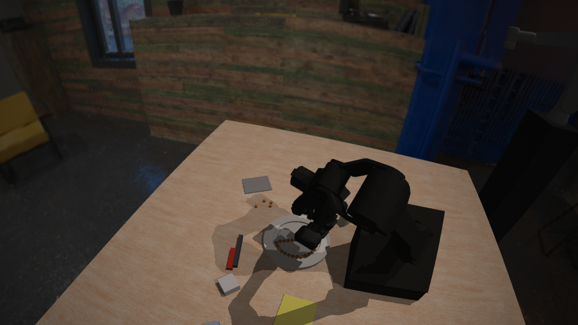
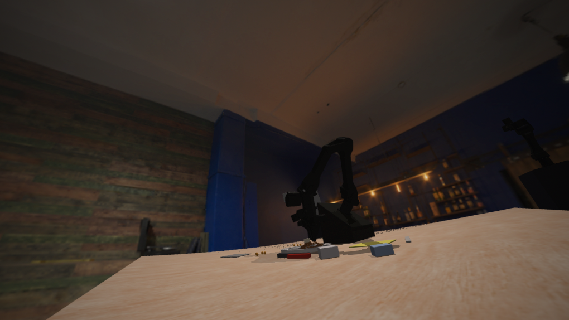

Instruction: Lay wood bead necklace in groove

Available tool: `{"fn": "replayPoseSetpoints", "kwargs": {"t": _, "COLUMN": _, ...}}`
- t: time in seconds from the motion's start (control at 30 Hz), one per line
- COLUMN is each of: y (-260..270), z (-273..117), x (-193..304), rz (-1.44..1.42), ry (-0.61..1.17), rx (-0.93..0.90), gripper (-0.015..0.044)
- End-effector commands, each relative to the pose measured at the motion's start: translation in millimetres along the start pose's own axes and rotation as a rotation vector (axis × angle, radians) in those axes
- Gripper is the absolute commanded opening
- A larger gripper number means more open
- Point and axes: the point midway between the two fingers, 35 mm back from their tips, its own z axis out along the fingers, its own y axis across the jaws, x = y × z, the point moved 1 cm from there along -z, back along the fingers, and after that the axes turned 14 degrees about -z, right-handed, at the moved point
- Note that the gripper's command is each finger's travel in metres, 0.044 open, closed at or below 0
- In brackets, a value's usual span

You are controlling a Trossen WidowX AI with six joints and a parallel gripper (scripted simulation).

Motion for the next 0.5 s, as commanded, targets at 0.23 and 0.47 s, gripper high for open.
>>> {"fn": "replayPoseSetpoints", "kwargs": {"t": 0.23, "y": 0.4, "z": 11.9, "x": 2.5, "rz": 0.006, "ry": 0.008, "rx": -0.001, "gripper": 0.0}}
{"fn": "replayPoseSetpoints", "kwargs": {"t": 0.47, "y": 0.3, "z": 8.4, "x": 0.9, "rz": 0.002, "ry": 0.002, "rx": -0.002, "gripper": 0.0184}}
